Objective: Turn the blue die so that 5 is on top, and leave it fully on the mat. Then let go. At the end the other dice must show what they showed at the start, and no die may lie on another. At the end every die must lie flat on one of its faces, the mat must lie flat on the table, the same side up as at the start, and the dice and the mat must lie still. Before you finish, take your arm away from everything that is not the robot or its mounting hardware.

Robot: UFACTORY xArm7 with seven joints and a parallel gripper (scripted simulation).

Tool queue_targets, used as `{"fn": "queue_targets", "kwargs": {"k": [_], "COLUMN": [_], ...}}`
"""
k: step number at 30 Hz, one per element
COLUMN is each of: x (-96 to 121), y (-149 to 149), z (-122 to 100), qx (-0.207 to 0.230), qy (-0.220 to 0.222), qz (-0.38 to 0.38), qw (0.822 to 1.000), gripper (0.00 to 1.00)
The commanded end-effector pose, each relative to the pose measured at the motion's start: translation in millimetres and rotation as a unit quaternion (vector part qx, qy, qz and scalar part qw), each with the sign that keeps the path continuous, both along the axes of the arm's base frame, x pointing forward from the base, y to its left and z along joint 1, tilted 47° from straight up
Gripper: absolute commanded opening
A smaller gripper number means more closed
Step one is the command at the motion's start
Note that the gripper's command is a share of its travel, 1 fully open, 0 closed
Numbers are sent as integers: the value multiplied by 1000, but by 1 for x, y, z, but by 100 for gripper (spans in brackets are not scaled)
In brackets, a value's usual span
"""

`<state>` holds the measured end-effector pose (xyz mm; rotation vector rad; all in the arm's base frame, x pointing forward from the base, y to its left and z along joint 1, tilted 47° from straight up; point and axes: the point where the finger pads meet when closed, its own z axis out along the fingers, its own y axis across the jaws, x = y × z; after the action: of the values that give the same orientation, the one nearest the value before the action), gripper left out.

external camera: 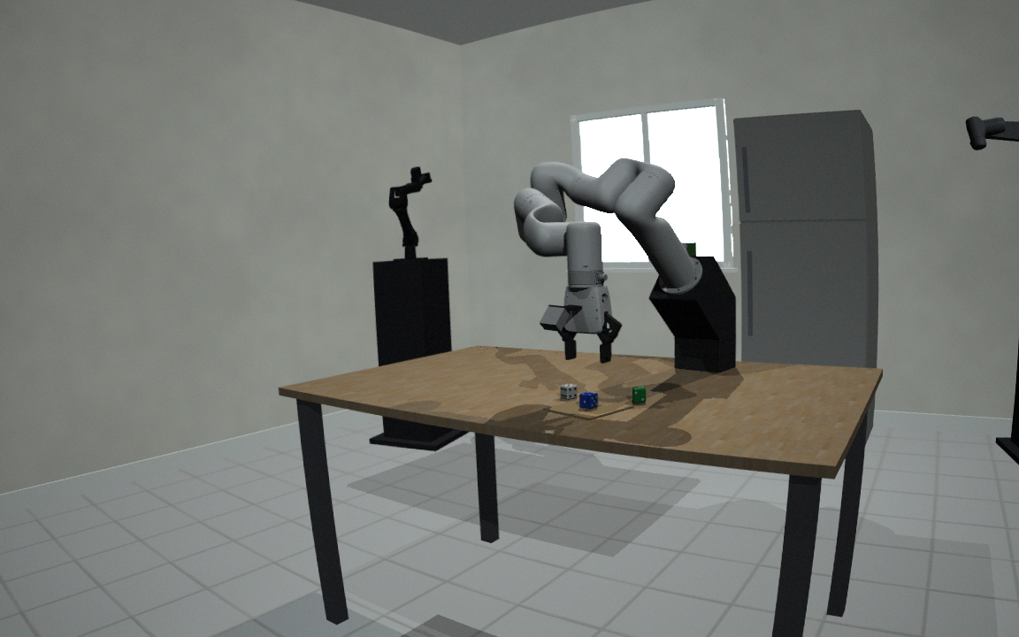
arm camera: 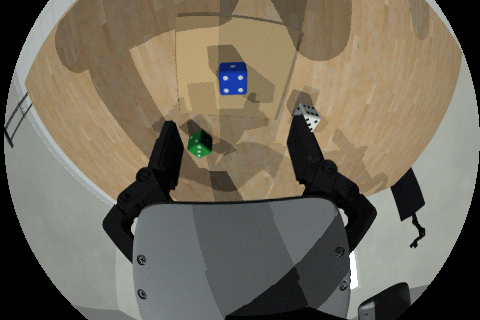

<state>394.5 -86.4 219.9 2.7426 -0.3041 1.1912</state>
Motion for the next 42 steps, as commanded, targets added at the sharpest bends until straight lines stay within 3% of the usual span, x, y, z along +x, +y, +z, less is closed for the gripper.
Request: {"fn": "queue_targets", "kwargs": {"k": [1,14,19,25,28,30,39,42], "x": [0,0,0,0,0,0,1,1], "y": [0,0,0,-1,-1,-1,-2,-2], "z": [1,1,1,0,0,0,-1,-1], "qx": [-1,7,66,148,158,206,298,343], "qy": [-1,-3,-20,-45,-47,-61,-88,-101], "qz": [0,-7,-63,-143,-152,-197,-286,-329], "qw": [1000,1000,996,978,975,957,906,874], "gripper": [100,100,100,100,100,100,100,100]}}
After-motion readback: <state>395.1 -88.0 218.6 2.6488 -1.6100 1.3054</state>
